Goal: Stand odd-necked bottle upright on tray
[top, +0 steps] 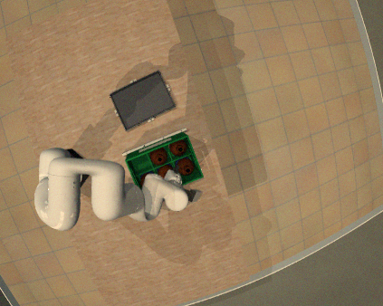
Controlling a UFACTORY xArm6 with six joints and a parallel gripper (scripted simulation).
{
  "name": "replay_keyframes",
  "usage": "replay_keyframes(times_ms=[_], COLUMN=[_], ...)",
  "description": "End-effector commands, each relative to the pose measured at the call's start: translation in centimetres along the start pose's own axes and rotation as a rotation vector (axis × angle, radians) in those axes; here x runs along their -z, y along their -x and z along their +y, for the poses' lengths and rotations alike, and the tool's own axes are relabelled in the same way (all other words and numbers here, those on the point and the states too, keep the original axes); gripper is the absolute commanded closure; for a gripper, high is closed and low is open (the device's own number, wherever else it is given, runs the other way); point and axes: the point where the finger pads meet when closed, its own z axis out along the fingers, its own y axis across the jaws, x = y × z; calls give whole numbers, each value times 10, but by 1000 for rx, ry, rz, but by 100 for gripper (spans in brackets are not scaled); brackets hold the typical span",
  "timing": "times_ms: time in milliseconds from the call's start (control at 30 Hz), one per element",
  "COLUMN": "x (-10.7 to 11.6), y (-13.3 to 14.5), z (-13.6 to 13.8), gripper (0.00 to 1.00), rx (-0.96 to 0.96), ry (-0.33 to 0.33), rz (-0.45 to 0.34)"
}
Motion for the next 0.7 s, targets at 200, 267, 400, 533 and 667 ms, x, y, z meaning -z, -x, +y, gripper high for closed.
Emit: replay_keyframes(times_ms=[200, 267, 400, 533, 667], x=[-3, -5, -9, -14, -19], y=[-1, -1, -1, -1, -1], z=[-1, -1, -1, -1, -1], gripper=[35, 35, 35, 35, 35], rx=[0, 0, 0, 0, 0], ry=[-1, -1, -1, -1, -1], rz=[4, 4, 4, 4, 4])
